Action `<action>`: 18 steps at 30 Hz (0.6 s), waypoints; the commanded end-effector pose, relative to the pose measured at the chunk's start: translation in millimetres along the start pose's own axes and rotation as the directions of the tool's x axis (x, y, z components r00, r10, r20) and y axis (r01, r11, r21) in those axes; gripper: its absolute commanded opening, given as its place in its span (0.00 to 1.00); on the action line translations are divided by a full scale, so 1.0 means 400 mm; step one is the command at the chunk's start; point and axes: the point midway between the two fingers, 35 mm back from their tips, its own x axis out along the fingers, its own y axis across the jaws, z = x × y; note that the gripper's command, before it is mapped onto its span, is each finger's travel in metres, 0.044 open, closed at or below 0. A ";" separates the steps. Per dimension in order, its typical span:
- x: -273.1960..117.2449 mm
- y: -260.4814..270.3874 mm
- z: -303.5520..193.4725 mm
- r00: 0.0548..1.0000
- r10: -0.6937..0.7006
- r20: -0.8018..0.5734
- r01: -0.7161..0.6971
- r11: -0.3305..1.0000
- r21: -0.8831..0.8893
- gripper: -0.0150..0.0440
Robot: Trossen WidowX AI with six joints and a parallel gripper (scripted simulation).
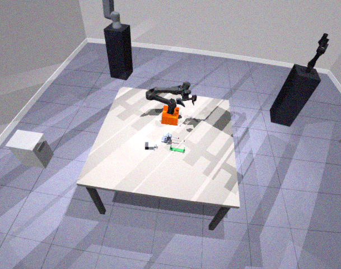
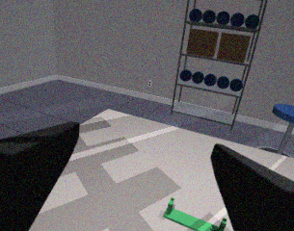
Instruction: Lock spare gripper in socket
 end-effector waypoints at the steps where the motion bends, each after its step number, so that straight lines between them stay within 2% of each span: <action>1: 0.002 0.001 0.000 1.000 -0.001 -0.003 0.001 1.000 -0.015 0.89; 4: 0.035 0.014 0.003 0.998 -0.027 -0.055 0.014 0.977 -0.215 0.76; 8: 0.100 0.021 -0.009 0.980 -0.090 -0.179 -0.014 0.859 -0.512 0.76; 11: 0.152 0.011 -0.030 0.944 -0.151 -0.292 -0.090 0.735 -0.672 0.76; 14: 0.203 -0.012 -0.058 0.884 -0.216 -0.415 -0.209 0.611 -0.763 0.76; 18: 0.264 -0.062 -0.104 0.757 -0.292 -0.584 -0.412 0.481 -0.774 0.76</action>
